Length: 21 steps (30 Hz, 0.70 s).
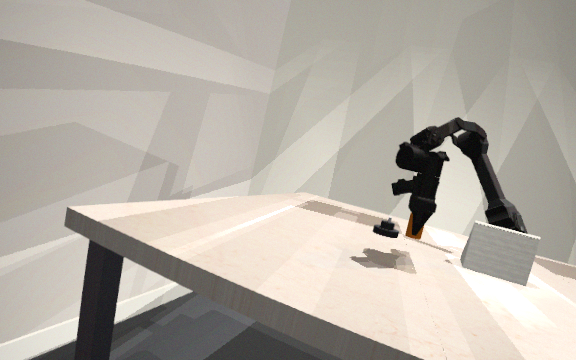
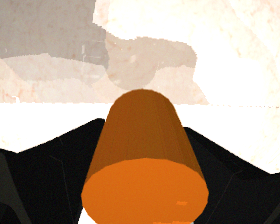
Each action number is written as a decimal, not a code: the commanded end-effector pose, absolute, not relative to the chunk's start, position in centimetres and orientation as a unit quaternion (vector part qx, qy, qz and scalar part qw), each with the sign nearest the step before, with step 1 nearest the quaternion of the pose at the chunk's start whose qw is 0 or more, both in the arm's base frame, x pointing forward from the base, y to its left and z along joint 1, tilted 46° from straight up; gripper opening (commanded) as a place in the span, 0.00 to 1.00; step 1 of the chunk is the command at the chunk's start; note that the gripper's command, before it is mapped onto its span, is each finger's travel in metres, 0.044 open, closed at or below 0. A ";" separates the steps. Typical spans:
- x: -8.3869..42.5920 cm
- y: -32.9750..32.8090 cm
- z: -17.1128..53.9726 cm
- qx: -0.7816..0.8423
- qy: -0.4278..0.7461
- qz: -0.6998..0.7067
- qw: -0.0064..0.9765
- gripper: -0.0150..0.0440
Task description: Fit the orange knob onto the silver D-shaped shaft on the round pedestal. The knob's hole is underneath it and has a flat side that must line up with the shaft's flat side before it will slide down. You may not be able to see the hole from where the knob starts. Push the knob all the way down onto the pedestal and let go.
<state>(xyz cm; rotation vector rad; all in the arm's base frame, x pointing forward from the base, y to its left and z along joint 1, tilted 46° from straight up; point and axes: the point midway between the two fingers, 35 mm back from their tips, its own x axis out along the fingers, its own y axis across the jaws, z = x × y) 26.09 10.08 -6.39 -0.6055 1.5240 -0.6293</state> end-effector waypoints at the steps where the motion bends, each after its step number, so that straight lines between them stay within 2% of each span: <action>1: 26.4 11.9 -4.8 -0.259 0.667 -0.275 0.643 0.25; 11: 25.9 15.8 -0.2 -0.259 0.667 -0.276 0.642 0.25; 21: 26.0 16.0 0.5 -0.243 0.674 -0.256 0.649 0.25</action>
